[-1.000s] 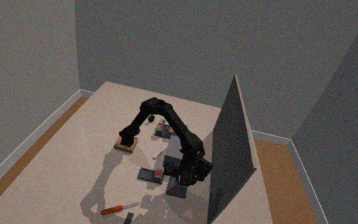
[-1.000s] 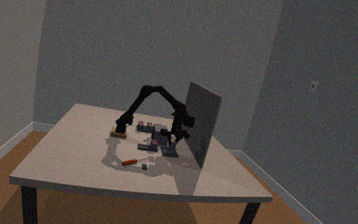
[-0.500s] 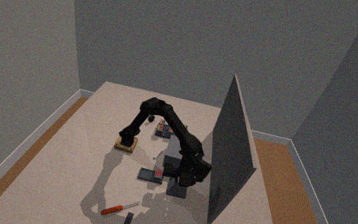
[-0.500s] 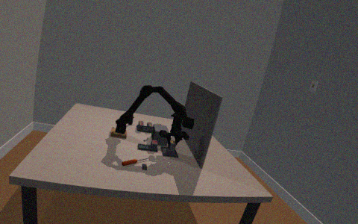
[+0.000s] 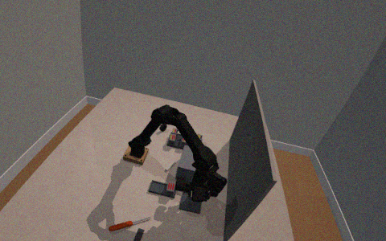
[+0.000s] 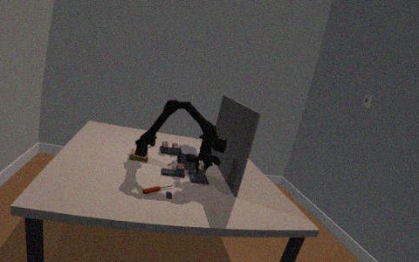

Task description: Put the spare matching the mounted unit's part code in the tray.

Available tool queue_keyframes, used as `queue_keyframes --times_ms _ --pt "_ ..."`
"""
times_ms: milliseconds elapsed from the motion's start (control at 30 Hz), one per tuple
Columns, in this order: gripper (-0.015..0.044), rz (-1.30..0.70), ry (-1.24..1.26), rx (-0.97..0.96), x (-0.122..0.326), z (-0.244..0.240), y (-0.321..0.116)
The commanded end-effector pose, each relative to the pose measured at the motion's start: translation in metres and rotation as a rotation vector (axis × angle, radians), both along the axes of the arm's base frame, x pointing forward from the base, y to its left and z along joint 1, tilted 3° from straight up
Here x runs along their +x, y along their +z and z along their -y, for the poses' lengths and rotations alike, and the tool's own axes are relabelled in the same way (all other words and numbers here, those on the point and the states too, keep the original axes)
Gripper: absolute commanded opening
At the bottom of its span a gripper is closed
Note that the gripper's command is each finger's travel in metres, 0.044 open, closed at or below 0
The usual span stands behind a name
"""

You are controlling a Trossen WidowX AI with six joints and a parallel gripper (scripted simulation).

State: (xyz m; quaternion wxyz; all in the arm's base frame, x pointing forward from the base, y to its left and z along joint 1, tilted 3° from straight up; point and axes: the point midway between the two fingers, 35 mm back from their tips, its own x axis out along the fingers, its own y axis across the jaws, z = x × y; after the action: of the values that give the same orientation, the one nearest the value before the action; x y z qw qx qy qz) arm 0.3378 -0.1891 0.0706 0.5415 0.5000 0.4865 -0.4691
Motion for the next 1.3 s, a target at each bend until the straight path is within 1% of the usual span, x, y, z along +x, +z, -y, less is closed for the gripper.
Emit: queue_keyframes --times_ms 0,400,967,1033,1200,1267 --pt "0.0 -0.008 -0.004 0.002 -0.002 -0.001 -0.006" --pt "0.0 -0.008 -0.004 0.002 -0.003 -0.002 -0.011" --pt "0.044 -0.001 0.0 0.001 -0.001 -0.001 -0.008" --pt "0.044 -0.002 0.0 0.001 -0.001 0.0 0.002" --pt "0.044 -0.006 -0.003 0.002 -0.007 -0.002 0.076" --pt "0.044 -0.008 -0.004 0.002 -0.011 -0.004 0.096"
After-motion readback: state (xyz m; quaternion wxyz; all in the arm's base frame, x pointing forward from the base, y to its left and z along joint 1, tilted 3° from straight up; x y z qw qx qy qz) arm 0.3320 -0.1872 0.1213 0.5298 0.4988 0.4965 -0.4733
